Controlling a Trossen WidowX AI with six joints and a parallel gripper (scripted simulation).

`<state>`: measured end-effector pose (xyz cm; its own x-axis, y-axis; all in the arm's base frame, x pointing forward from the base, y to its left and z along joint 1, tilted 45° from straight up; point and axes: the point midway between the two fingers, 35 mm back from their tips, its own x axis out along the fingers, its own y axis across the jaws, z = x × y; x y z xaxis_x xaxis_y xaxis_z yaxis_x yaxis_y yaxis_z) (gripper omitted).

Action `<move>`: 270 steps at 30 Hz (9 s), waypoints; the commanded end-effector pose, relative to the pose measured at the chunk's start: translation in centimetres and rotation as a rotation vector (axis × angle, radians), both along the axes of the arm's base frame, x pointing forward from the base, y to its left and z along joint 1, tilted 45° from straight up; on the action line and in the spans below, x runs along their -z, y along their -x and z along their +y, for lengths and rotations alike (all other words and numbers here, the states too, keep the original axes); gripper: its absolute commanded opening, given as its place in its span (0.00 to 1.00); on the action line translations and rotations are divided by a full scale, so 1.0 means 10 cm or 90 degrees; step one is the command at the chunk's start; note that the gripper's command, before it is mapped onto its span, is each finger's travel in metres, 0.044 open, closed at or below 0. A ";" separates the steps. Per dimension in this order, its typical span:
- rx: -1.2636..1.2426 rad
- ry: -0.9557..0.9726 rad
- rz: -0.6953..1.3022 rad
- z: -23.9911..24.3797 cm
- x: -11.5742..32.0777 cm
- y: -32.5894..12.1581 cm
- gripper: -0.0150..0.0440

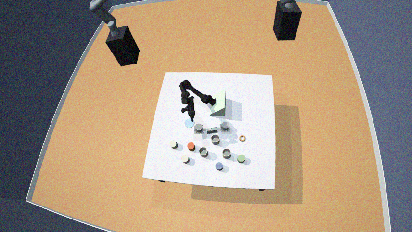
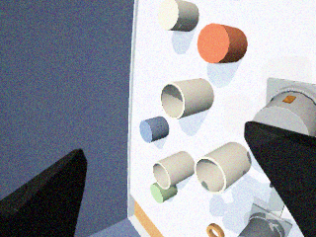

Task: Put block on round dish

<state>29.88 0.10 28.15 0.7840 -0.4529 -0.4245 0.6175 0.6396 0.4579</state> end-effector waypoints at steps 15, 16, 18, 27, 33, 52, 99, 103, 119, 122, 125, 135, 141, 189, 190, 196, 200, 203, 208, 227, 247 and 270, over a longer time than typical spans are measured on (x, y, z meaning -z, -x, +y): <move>-0.174 0.205 0.270 0.55 0.77 0.37 1.00; -0.184 0.219 0.283 0.57 0.80 0.40 1.00; -0.204 0.247 0.310 0.61 0.86 0.46 1.00; -0.290 0.382 0.418 0.74 1.09 0.73 1.00; -0.345 0.482 0.482 0.79 1.19 0.90 1.00; -0.384 0.595 0.563 0.86 1.31 1.09 1.00; 0.408 -0.020 0.448 1.08 2.89 0.16 1.00; 0.474 -0.050 0.427 1.05 3.05 0.12 1.00; 0.477 -0.051 0.425 0.94 3.18 0.13 1.00; 0.477 -0.051 0.425 0.91 3.21 0.13 1.00; 0.477 -0.051 0.425 0.87 3.25 0.14 1.00; 0.477 -0.051 0.425 0.76 3.37 0.15 1.00; 0.477 -0.051 0.425 0.70 3.44 0.16 1.00; 0.477 -0.051 0.425 0.66 3.49 0.14 0.25; 0.477 -0.051 0.425 0.67 3.48 0.14 0.25; 0.477 -0.052 0.425 0.73 3.44 0.12 0.25; 0.477 -0.052 0.425 0.76 3.40 0.11 0.25; 0.477 -0.052 0.425 0.79 3.38 0.10 0.25; 0.476 -0.053 0.425 0.84 3.33 0.09 0.25; 0.476 -0.053 0.426 1.00 3.17 0.05 0.25; 0.476 -0.053 0.426 1.18 2.98 0.04 0.25; 0.477 -0.053 0.427 1.37 2.74 0.05 0.25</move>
